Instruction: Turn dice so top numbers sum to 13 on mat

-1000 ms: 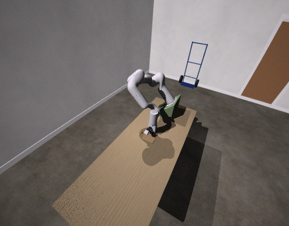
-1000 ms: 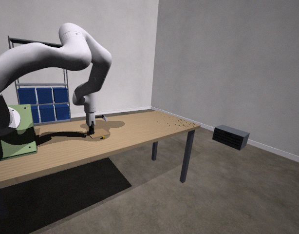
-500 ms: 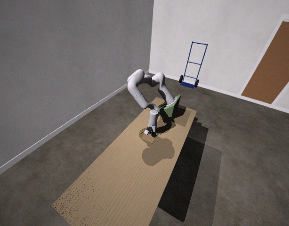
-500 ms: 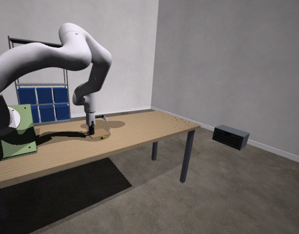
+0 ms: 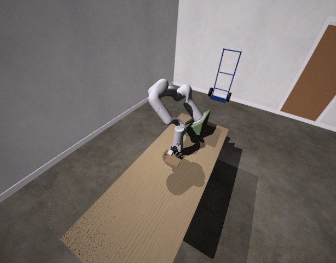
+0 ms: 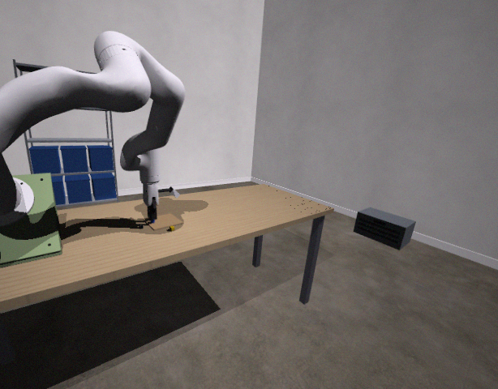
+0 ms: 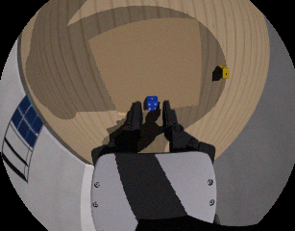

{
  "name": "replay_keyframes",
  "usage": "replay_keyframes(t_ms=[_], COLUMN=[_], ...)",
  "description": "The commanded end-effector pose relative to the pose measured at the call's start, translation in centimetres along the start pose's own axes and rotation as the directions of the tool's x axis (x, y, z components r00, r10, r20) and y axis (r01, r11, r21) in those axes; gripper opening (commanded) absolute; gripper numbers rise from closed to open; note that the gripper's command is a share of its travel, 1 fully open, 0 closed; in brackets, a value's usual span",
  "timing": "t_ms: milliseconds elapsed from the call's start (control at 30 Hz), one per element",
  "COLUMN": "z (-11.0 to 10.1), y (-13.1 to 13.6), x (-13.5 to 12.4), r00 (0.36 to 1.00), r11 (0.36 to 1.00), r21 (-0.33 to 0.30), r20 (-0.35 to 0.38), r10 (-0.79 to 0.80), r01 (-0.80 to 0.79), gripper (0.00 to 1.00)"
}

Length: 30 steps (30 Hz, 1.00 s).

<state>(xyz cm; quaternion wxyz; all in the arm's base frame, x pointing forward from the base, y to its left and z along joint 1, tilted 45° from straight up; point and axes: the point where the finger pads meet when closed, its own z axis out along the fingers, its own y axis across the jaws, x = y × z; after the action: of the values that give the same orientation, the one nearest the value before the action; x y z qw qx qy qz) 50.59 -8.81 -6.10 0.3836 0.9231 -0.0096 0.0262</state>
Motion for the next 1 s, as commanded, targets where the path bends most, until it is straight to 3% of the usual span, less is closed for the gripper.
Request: replay_keyframes(t_ms=[0,400,700,733,967], z=[-1.1,-6.4,-7.2,-7.2,-7.2], y=[0.0,0.0,0.0,0.0,0.0], x=[0.1,0.1,0.1,0.1,0.1], r00=[1.0,1.0,1.0,1.0,1.0], r11=[1.0,1.0,1.0,1.0,1.0], r21=[0.0,0.0,0.0,0.0,0.0], r20=[-0.001,-0.001,-0.001,-0.001,-0.001], r10=[0.0,0.0,0.0,0.0,0.0], r01=[0.0,0.0,0.0,0.0,0.0], gripper=[0.31,0.31,0.31,1.0,1.0])
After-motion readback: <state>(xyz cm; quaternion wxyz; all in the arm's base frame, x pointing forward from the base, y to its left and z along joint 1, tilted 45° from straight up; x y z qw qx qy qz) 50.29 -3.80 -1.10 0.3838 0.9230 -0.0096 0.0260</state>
